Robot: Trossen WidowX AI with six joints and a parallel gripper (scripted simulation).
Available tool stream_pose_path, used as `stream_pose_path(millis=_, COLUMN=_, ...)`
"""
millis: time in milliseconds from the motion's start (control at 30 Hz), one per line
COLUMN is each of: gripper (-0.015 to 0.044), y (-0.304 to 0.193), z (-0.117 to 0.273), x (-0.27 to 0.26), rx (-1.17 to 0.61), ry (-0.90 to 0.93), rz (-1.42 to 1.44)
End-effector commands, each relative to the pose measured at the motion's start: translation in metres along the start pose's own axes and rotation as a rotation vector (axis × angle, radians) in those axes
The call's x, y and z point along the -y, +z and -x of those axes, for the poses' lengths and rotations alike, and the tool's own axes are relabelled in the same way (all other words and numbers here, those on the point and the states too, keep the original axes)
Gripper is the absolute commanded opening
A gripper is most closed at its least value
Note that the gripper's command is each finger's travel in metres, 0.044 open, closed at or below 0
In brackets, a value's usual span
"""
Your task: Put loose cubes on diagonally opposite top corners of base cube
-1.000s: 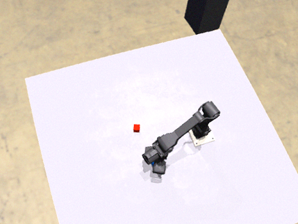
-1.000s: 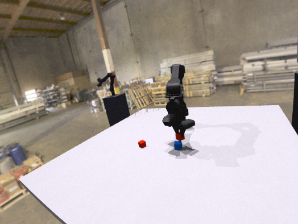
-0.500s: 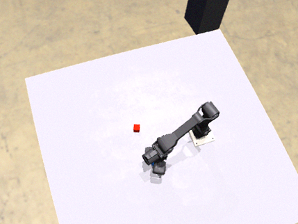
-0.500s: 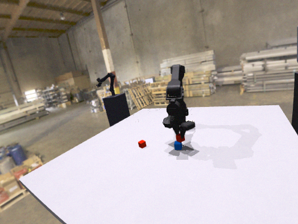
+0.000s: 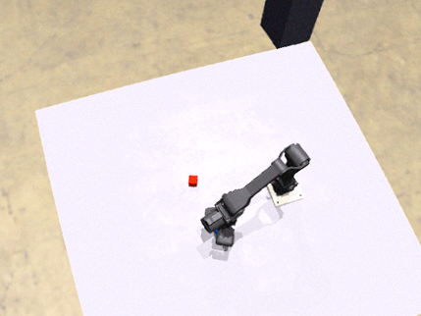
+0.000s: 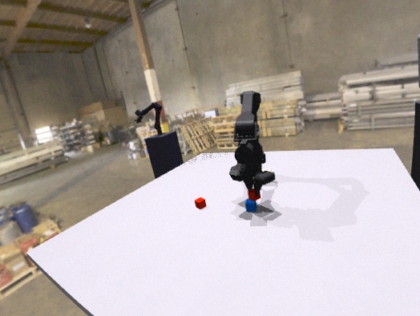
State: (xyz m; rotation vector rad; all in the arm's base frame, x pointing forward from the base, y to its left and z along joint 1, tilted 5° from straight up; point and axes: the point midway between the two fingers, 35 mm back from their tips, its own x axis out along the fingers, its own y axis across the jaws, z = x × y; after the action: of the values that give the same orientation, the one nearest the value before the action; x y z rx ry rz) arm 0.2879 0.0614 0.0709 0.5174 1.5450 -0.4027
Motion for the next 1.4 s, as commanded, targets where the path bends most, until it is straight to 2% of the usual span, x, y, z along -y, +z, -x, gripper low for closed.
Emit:
stream_pose_path(millis=0, gripper=0.0131, y=-0.001, z=-0.001, x=0.000, rx=-0.004, ry=0.002, rz=-0.006)
stream_pose_path(millis=100, gripper=0.0205, y=-0.001, z=-0.001, x=0.000, rx=-0.004, ry=0.002, rz=-0.006)
stream_pose_path(millis=1300, gripper=0.0205, y=0.000, z=0.030, x=0.000, rx=0.000, ry=0.000, rz=0.000)
stream_pose_path(millis=1367, gripper=0.0258, y=0.002, z=0.028, x=0.003, rx=-0.005, ry=-0.005, rz=0.019)
